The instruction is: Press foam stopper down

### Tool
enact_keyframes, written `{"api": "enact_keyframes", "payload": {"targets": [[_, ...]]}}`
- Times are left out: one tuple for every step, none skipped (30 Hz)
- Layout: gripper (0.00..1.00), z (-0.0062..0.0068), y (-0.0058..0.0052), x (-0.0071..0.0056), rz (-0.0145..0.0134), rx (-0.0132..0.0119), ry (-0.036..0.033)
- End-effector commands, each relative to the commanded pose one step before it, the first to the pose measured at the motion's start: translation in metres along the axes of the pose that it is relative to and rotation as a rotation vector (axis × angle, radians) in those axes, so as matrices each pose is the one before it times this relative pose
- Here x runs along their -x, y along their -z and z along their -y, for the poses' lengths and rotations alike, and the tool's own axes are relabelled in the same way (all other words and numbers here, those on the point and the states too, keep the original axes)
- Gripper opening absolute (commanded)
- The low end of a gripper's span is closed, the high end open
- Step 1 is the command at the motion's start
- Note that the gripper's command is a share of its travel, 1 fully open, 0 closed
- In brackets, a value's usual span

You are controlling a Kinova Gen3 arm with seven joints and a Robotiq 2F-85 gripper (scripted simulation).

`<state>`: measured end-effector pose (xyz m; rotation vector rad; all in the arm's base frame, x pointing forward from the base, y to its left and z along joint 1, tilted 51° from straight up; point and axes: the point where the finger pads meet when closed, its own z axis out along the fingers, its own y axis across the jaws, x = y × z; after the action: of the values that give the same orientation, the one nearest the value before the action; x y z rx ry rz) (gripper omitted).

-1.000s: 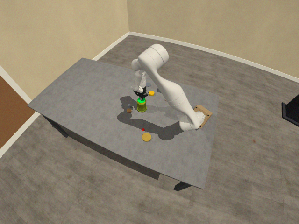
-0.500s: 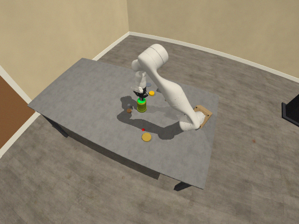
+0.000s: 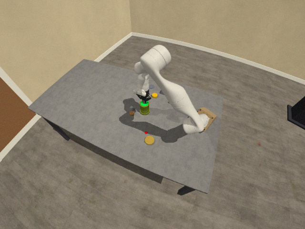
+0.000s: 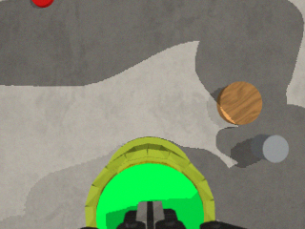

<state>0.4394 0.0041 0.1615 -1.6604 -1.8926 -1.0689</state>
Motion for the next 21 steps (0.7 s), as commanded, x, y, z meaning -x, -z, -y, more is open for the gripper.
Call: {"api": "enact_keyframes", "payload": {"targets": [[0.0,-0.00001,-0.00122,-0.00017,-0.00134,-0.00075,0.00004],[0.0,0.0,-0.00062,0.0,0.0,0.0,0.0],[0.0,0.0,-0.00062,0.0,0.0,0.0,0.0],[0.0,0.0,-0.00062,0.0,0.0,0.0,0.0],[0.0,0.0,-0.00061,0.0,0.0,0.0,0.0],[0.0,0.0,-0.00061,0.0,0.0,0.0,0.0],[0.0,0.0,-0.0006,0.0,0.0,0.0,0.0],[0.0,0.0,-0.00059,0.0,0.0,0.0,0.0],[0.0,0.0,-0.00058,0.0,0.0,0.0,0.0],[0.0,0.0,-0.00057,0.0,0.0,0.0,0.0],[0.0,0.0,-0.00056,0.0,0.0,0.0,0.0],[0.0,0.0,-0.00055,0.0,0.0,0.0,0.0],[0.0,0.0,-0.00054,0.0,0.0,0.0,0.0],[0.0,0.0,-0.00053,0.0,0.0,0.0,0.0],[0.0,0.0,-0.00051,0.0,0.0,0.0,0.0],[0.0,0.0,-0.0005,0.0,0.0,0.0,0.0],[0.0,0.0,0.0,0.0,0.0,0.0,0.0],[0.0,0.0,0.0,0.0,0.0,0.0,0.0],[0.0,0.0,-0.00048,0.0,0.0,0.0,0.0],[0.0,0.0,-0.00046,0.0,0.0,0.0,0.0],[0.0,0.0,-0.00045,0.0,0.0,0.0,0.0]]}}
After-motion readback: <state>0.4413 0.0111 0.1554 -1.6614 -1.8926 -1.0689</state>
